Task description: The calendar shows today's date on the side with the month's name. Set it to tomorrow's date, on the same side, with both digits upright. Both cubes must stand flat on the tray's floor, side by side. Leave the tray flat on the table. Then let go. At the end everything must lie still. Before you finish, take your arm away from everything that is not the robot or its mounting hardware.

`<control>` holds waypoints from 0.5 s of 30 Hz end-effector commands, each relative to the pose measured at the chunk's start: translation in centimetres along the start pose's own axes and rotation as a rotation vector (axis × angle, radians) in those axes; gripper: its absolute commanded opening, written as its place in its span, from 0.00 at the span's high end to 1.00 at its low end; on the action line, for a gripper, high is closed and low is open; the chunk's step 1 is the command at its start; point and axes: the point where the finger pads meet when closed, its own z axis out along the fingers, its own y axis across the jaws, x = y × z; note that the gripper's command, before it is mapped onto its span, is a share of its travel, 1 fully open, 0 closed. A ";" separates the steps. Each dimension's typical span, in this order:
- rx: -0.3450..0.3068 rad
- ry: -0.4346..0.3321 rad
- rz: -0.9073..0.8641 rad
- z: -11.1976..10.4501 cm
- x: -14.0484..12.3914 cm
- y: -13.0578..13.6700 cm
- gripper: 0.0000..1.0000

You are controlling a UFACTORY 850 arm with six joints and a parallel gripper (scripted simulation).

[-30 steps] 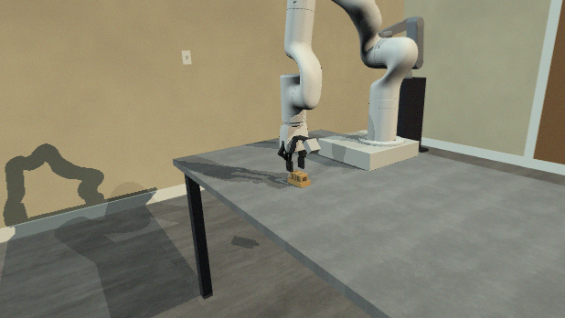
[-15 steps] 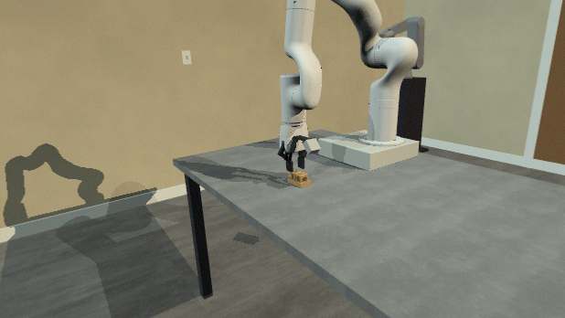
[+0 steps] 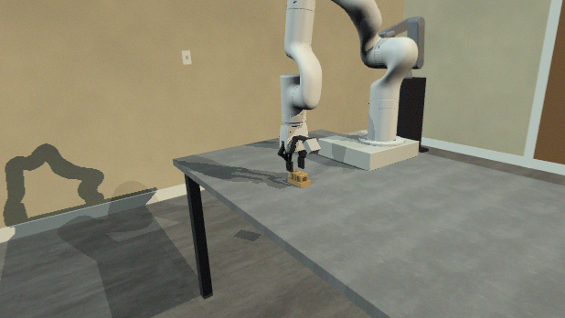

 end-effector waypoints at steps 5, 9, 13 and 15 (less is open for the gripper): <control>-0.002 0.000 0.000 0.5 0.0 0.1 0.51; -0.002 0.000 0.000 0.8 0.0 0.1 0.51; -0.002 0.000 0.000 1.5 0.0 0.1 0.51; -0.002 0.000 0.000 1.9 0.0 0.1 0.51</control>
